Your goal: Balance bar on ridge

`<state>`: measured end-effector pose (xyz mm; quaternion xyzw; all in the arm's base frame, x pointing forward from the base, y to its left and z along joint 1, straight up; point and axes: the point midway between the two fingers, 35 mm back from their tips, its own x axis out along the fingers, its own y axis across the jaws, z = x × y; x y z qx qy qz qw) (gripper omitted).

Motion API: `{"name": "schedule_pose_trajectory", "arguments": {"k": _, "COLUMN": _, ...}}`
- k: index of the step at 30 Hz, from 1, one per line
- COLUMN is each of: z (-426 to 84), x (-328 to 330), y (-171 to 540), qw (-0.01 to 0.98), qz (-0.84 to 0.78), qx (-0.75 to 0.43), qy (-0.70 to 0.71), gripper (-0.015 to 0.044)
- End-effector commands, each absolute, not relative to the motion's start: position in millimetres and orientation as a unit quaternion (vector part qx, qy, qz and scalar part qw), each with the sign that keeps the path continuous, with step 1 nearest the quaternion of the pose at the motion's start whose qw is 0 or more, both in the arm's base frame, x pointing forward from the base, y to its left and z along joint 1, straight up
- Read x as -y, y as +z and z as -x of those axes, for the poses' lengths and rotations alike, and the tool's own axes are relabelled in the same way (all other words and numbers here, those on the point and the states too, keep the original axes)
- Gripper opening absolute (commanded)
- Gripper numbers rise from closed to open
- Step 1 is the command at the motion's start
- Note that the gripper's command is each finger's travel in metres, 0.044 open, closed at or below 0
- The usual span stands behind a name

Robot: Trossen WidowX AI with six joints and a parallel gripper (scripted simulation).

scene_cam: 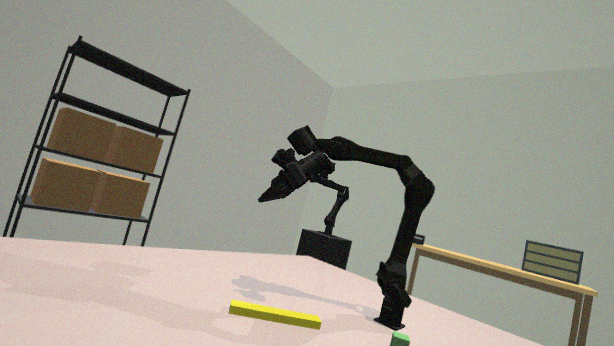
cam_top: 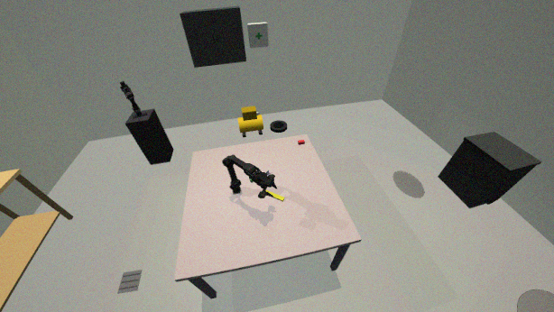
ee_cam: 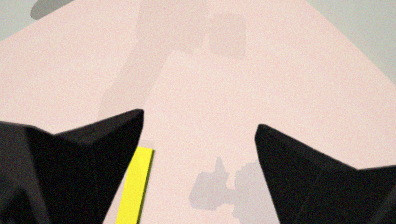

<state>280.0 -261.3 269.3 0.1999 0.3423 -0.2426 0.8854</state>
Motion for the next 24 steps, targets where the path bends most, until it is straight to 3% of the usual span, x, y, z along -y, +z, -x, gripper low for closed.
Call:
{"name": "schedule_pose_trajectory", "arguments": {"k": 1, "z": -290, "x": 242, "y": 242, "qw": 0.862, "qz": -0.228, "qx": -0.388, "qy": -0.234, "gripper": 0.0315}}
{"name": "schedule_pose_trajectory", "arguments": {"k": 24, "z": -297, "x": 137, "y": 139, "qw": 0.72, "qz": -0.258, "qx": -0.603, "qy": -0.228, "gripper": 0.0315}}
